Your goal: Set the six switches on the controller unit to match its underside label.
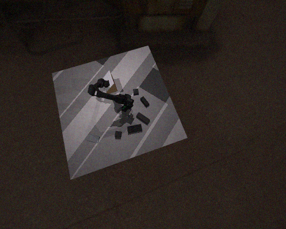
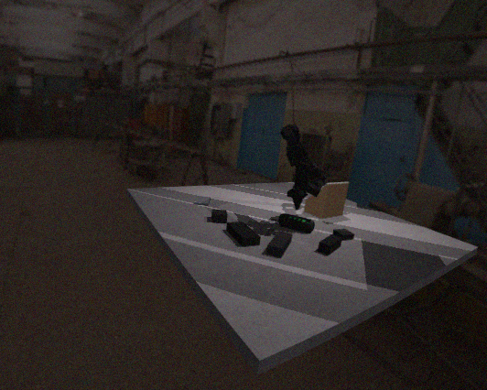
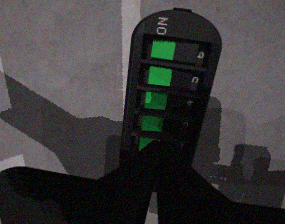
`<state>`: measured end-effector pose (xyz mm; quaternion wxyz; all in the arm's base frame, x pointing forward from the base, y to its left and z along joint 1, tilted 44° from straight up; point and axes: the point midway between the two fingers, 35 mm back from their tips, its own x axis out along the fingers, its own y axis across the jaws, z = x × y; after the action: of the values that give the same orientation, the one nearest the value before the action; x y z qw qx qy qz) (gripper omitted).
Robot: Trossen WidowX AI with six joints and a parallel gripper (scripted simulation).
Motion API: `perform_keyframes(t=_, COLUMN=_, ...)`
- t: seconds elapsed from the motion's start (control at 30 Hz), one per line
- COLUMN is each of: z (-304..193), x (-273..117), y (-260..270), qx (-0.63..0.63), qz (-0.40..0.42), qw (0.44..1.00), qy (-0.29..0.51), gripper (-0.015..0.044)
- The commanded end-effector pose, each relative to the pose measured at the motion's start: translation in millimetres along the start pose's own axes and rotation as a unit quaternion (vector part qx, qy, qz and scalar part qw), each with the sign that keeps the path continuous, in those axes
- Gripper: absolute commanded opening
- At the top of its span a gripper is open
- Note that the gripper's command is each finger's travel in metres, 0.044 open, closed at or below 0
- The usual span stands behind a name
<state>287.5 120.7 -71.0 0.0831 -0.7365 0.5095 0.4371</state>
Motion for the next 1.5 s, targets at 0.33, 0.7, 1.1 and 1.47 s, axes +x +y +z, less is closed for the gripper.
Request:
perform_keyframes(t=0.33, z=7, x=-1, y=-2, qx=0.006, qz=0.000, qw=1.000, qy=-0.002, gripper=0.0000)
perform_keyframes(t=0.7, z=7, x=-1, y=-2, qx=0.006, qz=0.000, qw=1.000, qy=-0.002, gripper=0.0000)
perform_keyframes(t=1.1, z=6, x=9, y=-30, qx=0.007, qz=0.049, qw=0.999, qy=-0.002, gripper=0.0000)
perform_keyframes(t=1.47, z=5, x=28, y=-53, qx=0.008, qz=0.103, qw=0.995, qy=-0.002, gripper=0.0000)
